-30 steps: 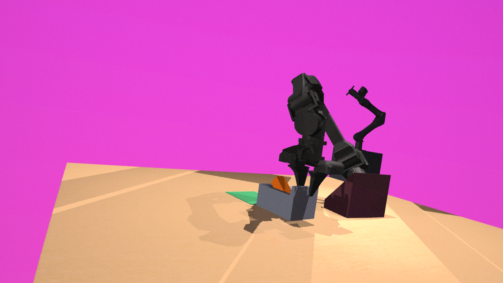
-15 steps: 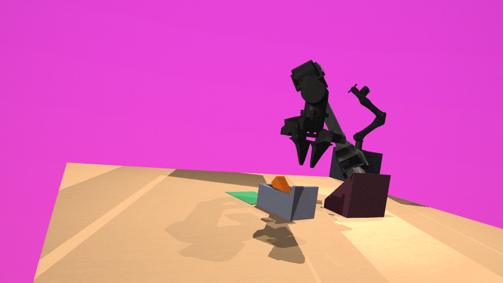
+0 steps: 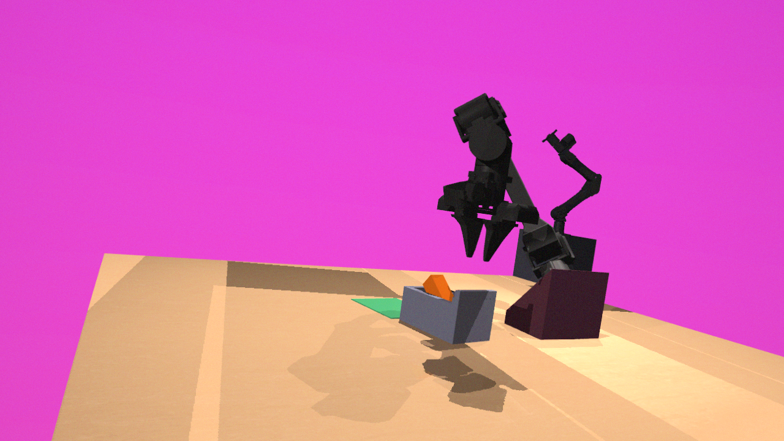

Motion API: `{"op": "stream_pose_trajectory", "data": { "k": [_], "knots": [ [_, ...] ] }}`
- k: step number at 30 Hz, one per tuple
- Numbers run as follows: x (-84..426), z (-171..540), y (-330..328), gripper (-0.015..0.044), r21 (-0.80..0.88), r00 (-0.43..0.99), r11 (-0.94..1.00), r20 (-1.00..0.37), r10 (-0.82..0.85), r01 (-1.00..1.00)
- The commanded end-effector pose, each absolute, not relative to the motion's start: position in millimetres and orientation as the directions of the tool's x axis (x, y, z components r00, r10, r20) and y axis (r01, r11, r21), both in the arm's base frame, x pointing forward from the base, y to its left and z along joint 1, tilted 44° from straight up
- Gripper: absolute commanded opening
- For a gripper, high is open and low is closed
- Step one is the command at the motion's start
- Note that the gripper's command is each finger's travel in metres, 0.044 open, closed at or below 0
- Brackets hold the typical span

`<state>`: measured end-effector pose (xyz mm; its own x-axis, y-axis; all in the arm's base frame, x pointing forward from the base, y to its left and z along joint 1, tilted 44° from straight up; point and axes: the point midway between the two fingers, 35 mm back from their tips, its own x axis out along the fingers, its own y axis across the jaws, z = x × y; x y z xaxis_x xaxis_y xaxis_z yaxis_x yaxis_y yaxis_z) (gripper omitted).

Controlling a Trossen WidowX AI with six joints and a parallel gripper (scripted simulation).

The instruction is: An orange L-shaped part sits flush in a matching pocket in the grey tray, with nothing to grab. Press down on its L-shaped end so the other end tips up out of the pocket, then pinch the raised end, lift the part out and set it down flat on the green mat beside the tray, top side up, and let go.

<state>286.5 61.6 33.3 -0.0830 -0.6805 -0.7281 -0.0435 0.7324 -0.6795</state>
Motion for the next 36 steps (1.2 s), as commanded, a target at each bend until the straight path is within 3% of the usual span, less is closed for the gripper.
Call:
{"op": "stream_pose_trajectory", "data": {
  "k": [1,2,6,11,17,21,36],
  "knots": [
    [286.8,32.9,61.1,0.018,-0.679,-0.083,0.733,-0.728,-0.68,-0.045],
    [286.8,32.9,61.1,0.018,-0.679,-0.083,0.733,-0.728,-0.68,-0.045],
    [288.8,38.6,55.7,0.028,-0.685,-0.085,0.718,-0.728,-0.68,0.123],
    [293.7,55.3,39.1,0.028,-0.596,-0.091,0.56,-0.727,-0.681,0.575],
    [297.5,77.4,16.4,0.028,-0.277,-0.1,0.155,-0.724,-0.683,0.948],
    [298.1,86.4,6.9,0.028,-0.104,-0.104,-0.041,-0.722,-0.684,0.994],
    [296.1,69.8,-9.0,0.028,-0.104,-0.103,-0.041,-0.722,-0.684,0.994]
  ]
}}
